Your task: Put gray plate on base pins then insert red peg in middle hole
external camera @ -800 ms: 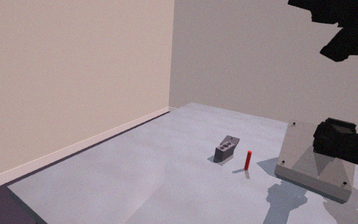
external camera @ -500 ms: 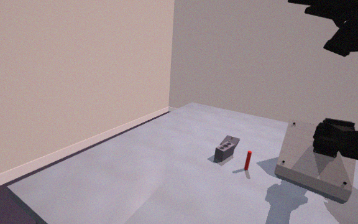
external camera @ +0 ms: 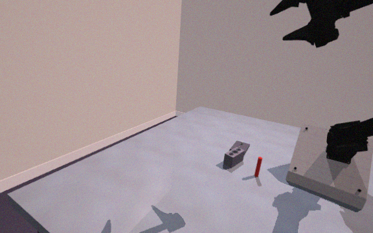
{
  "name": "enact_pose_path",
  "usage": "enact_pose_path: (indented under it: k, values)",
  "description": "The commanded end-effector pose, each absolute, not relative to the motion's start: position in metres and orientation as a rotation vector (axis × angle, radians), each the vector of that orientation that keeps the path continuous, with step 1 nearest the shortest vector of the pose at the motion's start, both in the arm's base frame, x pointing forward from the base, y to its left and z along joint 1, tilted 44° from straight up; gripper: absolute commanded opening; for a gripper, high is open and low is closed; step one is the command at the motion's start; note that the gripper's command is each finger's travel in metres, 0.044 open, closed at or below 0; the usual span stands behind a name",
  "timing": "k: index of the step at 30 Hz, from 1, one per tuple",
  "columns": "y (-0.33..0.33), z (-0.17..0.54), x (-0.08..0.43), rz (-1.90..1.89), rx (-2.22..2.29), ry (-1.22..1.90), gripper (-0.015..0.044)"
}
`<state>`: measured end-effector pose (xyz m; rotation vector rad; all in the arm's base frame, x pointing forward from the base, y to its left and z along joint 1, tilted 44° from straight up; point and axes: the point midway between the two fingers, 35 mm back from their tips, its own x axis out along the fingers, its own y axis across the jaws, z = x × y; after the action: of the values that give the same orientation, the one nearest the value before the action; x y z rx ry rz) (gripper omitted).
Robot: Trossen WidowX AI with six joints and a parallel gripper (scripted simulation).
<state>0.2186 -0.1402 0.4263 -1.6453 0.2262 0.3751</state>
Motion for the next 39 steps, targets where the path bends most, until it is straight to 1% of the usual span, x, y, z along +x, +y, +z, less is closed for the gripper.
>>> enact_pose_path:
  k: [1,7,12,17,22,31,36,39]
  values:
    - [-0.141,0.372,0.261,0.556,-1.387,0.230,0.0440]
    - [-0.111,0.301,0.307,0.797,-1.086,0.289,0.0440]
    - [-0.072,0.238,0.331,0.994,-0.860,0.393,0.0440]
    - [-0.026,0.178,0.337,1.176,-0.666,0.535,0.0440]
    - [0.022,0.122,0.327,1.343,-0.500,0.717,0.0440]
    - [0.031,0.115,0.330,1.361,-0.483,0.740,0.0440]
    - [0.073,0.073,0.333,1.361,-0.481,0.738,0.0440]
    - [0.075,0.071,0.333,1.362,-0.481,0.737,0.0440]
